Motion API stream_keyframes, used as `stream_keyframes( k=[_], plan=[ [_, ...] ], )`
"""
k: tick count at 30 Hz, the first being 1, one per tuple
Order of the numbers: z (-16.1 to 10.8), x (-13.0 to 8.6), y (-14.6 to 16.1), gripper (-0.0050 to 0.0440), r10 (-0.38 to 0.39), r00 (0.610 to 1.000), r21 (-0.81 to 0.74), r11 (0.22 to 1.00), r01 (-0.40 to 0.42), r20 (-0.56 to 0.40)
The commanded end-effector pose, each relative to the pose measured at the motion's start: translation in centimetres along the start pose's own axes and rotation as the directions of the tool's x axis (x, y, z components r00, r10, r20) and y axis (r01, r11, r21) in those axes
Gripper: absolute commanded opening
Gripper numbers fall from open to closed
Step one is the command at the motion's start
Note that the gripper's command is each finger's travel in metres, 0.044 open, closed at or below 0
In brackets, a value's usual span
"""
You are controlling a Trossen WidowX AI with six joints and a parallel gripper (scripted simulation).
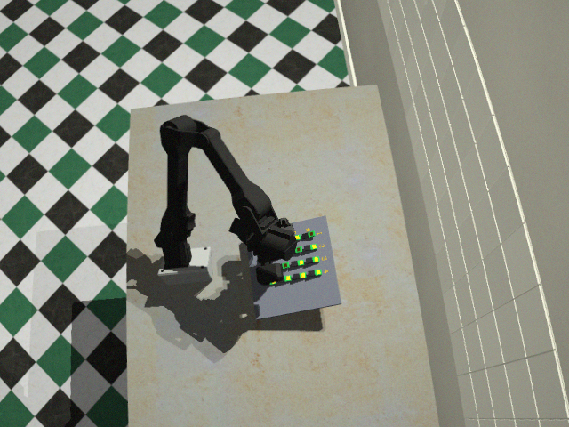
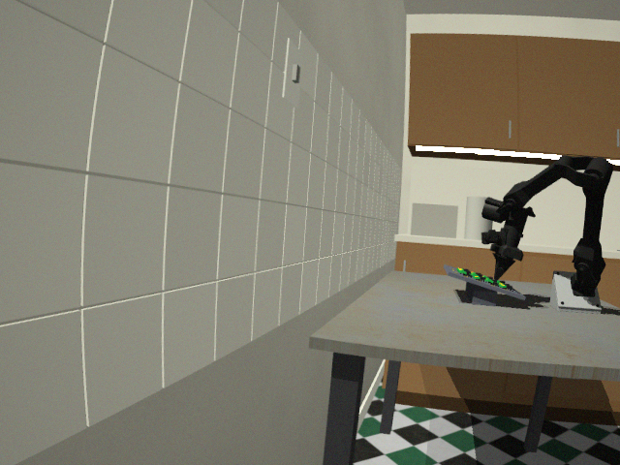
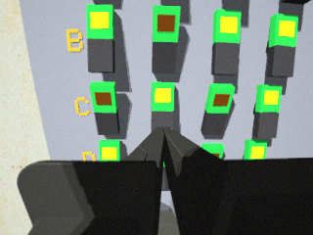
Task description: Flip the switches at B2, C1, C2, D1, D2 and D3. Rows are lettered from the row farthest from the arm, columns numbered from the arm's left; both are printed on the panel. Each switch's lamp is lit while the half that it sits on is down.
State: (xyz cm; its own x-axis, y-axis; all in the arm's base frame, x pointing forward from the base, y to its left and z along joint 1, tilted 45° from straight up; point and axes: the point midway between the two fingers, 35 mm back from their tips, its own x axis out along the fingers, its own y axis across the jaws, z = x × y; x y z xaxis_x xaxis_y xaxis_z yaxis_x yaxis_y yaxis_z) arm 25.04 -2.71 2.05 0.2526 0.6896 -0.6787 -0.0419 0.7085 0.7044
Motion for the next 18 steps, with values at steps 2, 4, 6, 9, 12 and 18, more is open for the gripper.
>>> stream_keyframes(
  k=[2,4,6,9,12,18],
  plan=[
    [-0.11,0.18,0.05,-0.0050,0.004,1.000,0.004,1.000,-0.004,-0.003],
    [-0.09,0.21,0.05,-0.0050,0.004,1.000,0.004,1.000,-0.004,-0.003],
    [-0.12,0.27,0.06,-0.0050,0.005,1.000,0.004,1.000,-0.005,-0.004],
    [-0.13,0.31,0.06,-0.0050,0.005,1.000,0.005,1.000,-0.005,-0.004],
    [-0.14,0.35,0.05,-0.0050,0.005,1.000,0.005,1.000,-0.005,-0.004],
    [-0.15,0.41,0.05,-0.0050,0.005,1.000,0.004,1.000,-0.005,-0.004]
  ],
)
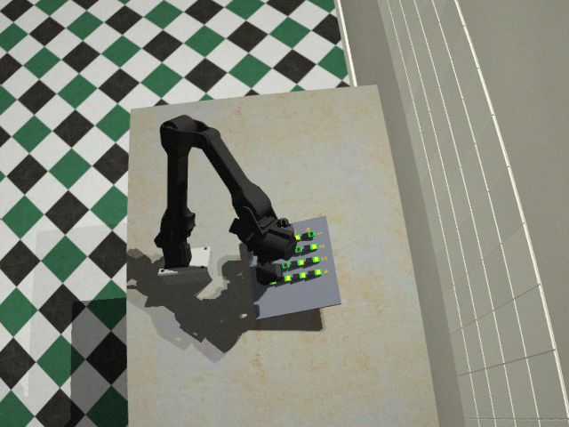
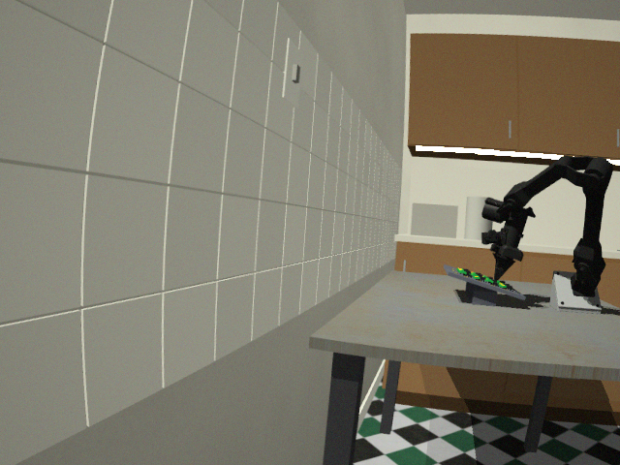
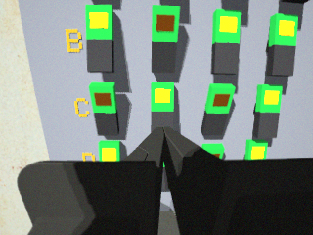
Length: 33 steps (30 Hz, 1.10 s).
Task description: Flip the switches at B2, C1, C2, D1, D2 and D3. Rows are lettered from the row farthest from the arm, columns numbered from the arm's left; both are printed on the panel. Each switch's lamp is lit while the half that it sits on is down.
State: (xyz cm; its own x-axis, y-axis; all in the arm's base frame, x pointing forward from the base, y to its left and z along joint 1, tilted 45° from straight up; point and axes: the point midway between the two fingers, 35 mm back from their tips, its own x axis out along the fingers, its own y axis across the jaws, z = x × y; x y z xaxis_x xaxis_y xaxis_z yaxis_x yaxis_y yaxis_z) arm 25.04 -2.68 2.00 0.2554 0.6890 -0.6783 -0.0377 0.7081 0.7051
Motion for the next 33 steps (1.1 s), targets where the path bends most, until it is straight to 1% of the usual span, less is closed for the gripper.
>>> stream_keyframes(
  k=[1,17,19,20,22,23,25,27,30,31,33],
  plan=[
    [-0.1,0.4,0.1,-0.0050,0.005,1.000,0.000,1.000,-0.005,-0.007],
    [0.0,0.5,0.1,-0.0050,0.004,1.000,-0.002,1.000,-0.004,-0.006],
    [0.5,-0.6,-0.1,-0.0050,-0.010,1.000,-0.015,1.000,0.010,0.003],
    [0.7,-1.4,-0.2,-0.0050,-0.014,1.000,-0.018,1.000,0.014,0.003],
    [1.0,-4.0,-0.4,-0.0050,-0.026,1.000,-0.030,0.999,0.026,0.002],
    [1.2,-4.9,-0.5,-0.0050,-0.033,0.999,-0.042,0.999,0.034,0.007],
    [0.9,-5.9,-0.3,-0.0050,-0.022,1.000,-0.029,0.999,0.022,-0.009],
    [0.7,-6.5,-0.1,-0.0050,-0.013,1.000,-0.019,1.000,0.013,-0.020],
    [0.6,-6.5,0.0,-0.0050,-0.013,1.000,-0.019,1.000,0.013,-0.020],
    [-0.2,-6.3,0.4,-0.0050,-0.005,1.000,-0.008,1.000,0.005,-0.028],
    [-0.2,-6.3,0.4,-0.0050,-0.005,1.000,-0.008,1.000,0.005,-0.028]
  ],
)
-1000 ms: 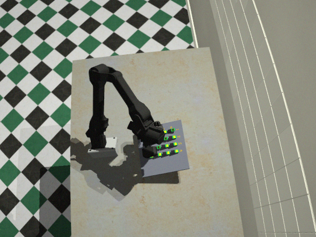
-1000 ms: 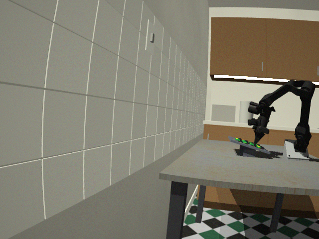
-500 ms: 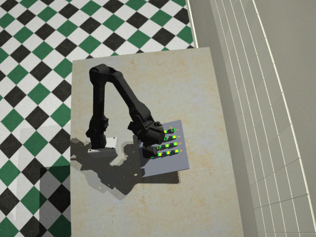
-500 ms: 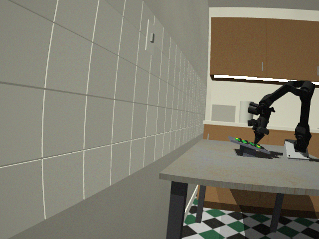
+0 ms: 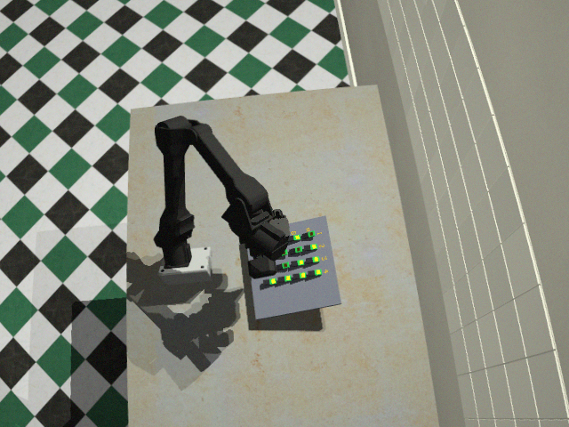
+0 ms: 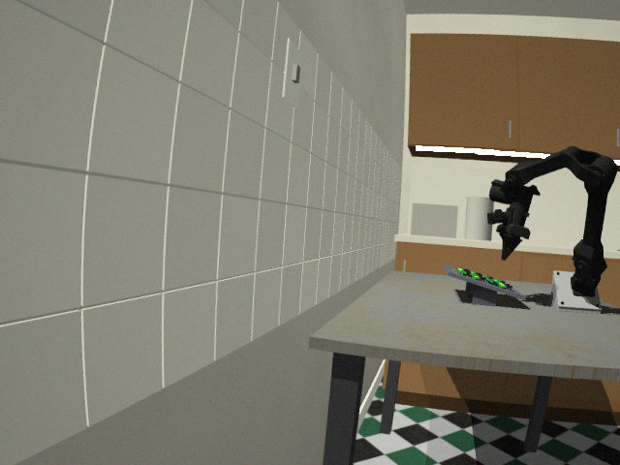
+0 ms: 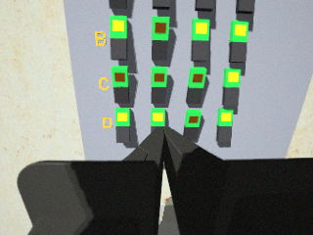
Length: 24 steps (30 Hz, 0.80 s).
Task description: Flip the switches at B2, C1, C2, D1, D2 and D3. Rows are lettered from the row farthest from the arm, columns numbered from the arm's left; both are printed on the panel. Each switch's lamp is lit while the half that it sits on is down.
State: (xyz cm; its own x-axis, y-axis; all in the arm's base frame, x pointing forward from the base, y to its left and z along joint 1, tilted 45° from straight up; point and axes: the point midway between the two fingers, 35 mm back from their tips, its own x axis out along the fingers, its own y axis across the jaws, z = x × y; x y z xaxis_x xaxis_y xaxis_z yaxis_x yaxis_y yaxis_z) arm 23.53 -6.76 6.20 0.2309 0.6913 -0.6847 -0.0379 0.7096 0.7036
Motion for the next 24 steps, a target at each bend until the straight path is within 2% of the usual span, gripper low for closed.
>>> stream_keyframes(
  k=[1,6,9,14,24],
  plan=[
    [-0.8,-0.2,0.8,-0.0050,-0.002,1.000,-0.008,1.000,0.002,-0.003],
    [-3.8,-0.2,3.3,-0.0050,-0.002,1.000,-0.006,1.000,0.002,-0.004],
    [-3.9,0.0,3.4,-0.0050,0.002,1.000,-0.001,1.000,-0.002,-0.001],
    [-3.9,3.3,3.5,-0.0050,0.004,1.000,-0.005,1.000,-0.004,0.025],
    [-3.9,4.5,3.5,-0.0050,0.007,1.000,-0.003,1.000,-0.007,0.024]
  ],
)
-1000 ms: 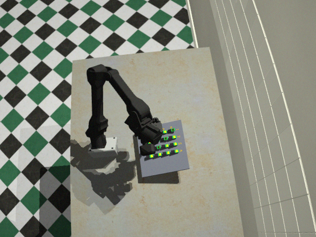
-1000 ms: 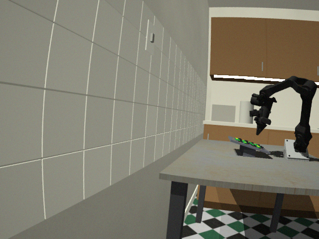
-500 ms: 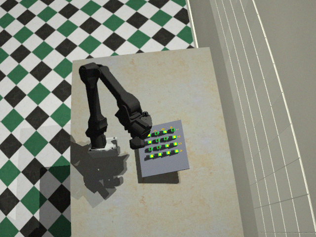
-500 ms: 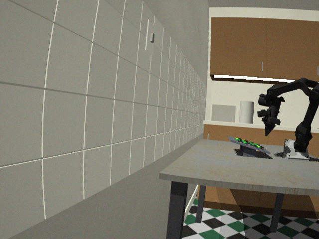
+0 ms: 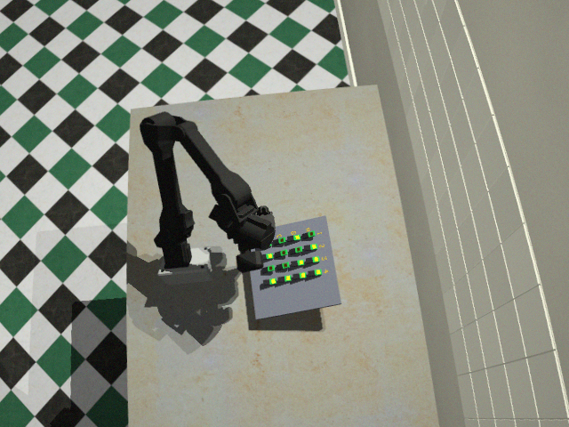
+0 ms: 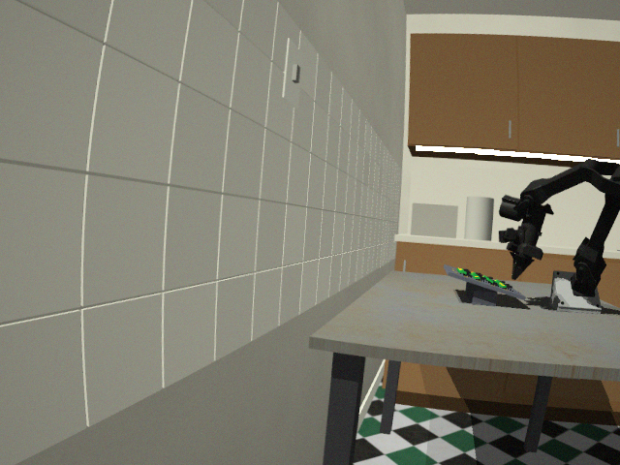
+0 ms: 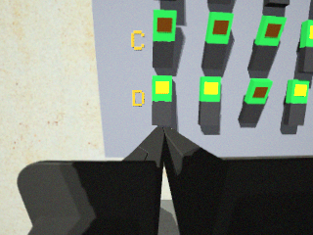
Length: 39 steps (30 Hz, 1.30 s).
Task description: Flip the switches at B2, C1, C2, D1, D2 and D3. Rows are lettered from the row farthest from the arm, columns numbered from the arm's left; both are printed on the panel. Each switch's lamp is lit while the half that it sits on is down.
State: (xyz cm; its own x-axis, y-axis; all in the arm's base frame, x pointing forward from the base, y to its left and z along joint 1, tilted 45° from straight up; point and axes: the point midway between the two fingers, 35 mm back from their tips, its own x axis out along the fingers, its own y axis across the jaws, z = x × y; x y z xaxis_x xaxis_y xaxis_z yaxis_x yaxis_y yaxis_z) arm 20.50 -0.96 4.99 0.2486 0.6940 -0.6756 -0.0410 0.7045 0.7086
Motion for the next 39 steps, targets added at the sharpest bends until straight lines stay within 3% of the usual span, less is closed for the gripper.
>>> stream_keyframes(
  k=[1,13,39],
  plan=[
    [0.0,0.4,0.1,-0.0050,-0.001,1.000,-0.001,1.000,0.001,0.004],
    [-0.1,1.8,0.0,-0.0050,0.001,1.000,0.004,1.000,-0.001,0.000],
    [0.0,1.9,0.0,-0.0050,-0.001,1.000,0.002,1.000,0.001,0.001]
  ],
)
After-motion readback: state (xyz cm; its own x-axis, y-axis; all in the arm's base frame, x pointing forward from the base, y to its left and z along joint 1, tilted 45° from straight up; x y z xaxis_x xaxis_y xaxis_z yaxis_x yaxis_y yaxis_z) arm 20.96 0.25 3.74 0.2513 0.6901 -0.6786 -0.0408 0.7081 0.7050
